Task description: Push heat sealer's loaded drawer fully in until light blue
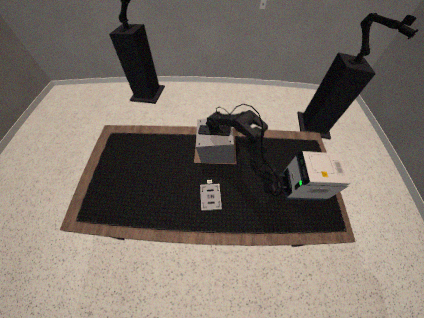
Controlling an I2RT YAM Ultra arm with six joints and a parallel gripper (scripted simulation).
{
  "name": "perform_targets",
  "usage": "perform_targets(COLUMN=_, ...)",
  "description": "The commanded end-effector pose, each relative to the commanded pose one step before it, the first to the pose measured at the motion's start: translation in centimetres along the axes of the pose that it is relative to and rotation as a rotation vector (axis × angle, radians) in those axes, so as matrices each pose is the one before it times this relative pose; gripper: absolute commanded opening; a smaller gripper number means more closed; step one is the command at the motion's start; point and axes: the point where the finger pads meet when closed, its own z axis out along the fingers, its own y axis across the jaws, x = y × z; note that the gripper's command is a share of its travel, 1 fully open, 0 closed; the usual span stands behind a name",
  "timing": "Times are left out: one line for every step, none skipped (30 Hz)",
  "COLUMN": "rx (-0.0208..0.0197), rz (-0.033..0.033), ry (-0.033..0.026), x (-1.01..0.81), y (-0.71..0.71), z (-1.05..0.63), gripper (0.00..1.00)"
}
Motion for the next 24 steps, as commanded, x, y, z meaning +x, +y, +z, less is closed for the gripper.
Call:
perform_targets(rx=-0.01450, rz=-0.02037, ry=-0.03055, x=-1.012, y=1.276, z=0.460, gripper=0.00)
perform_targets(rx=0.00000, rz=0.00000, ry=0.00000, x=0.000, y=0.000, z=0.000, gripper=0.00)
perform_targets(rx=0.00000, rz=0.00000, ry=0.00000, x=0.000, y=0.000, z=0.000, gripper=0.00)
perform_targets(rx=0.00000, rz=0.00000, ry=0.00000, x=0.000, y=0.000, z=0.000, gripper=0.00)
perform_targets(rx=0.00000, rz=0.00000, ry=0.00000, x=0.000, y=0.000, z=0.000, gripper=0.00)
perform_targets(rx=0.00000, rz=0.00000, ry=0.00000, x=0.000, y=0.000, z=0.000, gripper=0.00)
perform_targets(rx=0.00000, rz=0.00000, ry=0.00000, x=0.000, y=0.000, z=0.000, gripper=0.00)
perform_targets(rx=0.00000, rz=0.00000, ry=0.00000, x=0.000, y=0.000, z=0.000, gripper=0.00)
perform_targets(rx=0.00000, rz=0.00000, ry=0.00000, x=0.000, y=0.000, z=0.000, gripper=0.00)
perform_targets(rx=0.00000, rz=0.00000, ry=0.00000, x=0.000, y=0.000, z=0.000, gripper=0.00)
perform_targets(rx=0.00000, rz=0.00000, ry=0.00000, x=0.000, y=0.000, z=0.000, gripper=0.00)
perform_targets(rx=0.00000, rz=0.00000, ry=0.00000, x=0.000, y=0.000, z=0.000, gripper=0.00)
perform_targets(rx=0.00000, rz=0.00000, ry=0.00000, x=0.000, y=0.000, z=0.000, gripper=0.00)
perform_targets(rx=0.00000, rz=0.00000, ry=0.00000, x=0.000, y=0.000, z=0.000, gripper=0.00)
perform_targets(rx=0.00000, rz=0.00000, ry=0.00000, x=0.000, y=0.000, z=0.000, gripper=0.00)
perform_targets(rx=0.00000, rz=0.00000, ry=0.00000, x=0.000, y=0.000, z=0.000, gripper=0.00)
perform_targets(rx=0.00000, rz=0.00000, ry=0.00000, x=0.000, y=0.000, z=0.000, gripper=0.00)
perform_targets(rx=0.00812, rz=0.00677, ry=0.00766, x=0.285, y=-0.156, z=0.245, gripper=0.00)
perform_targets(rx=0.00489, rz=0.00319, ry=0.00356, x=0.096, y=-0.018, z=0.126, gripper=0.00)
perform_targets(rx=-0.00006, rz=-0.00001, ry=-0.00003, x=0.003, y=0.110, z=0.126, gripper=0.00)
perform_targets(rx=-0.00006, rz=-0.00001, ry=-0.00003, x=0.003, y=0.110, z=0.126, gripper=0.00)
perform_targets(rx=-0.00006, rz=-0.00001, ry=-0.00003, x=0.003, y=0.110, z=0.127, gripper=0.00)
perform_targets(rx=-0.00006, rz=-0.00001, ry=-0.00003, x=0.002, y=0.110, z=0.127, gripper=0.00)
perform_targets(rx=-0.00006, rz=-0.00001, ry=-0.00003, x=0.003, y=0.110, z=0.126, gripper=0.00)
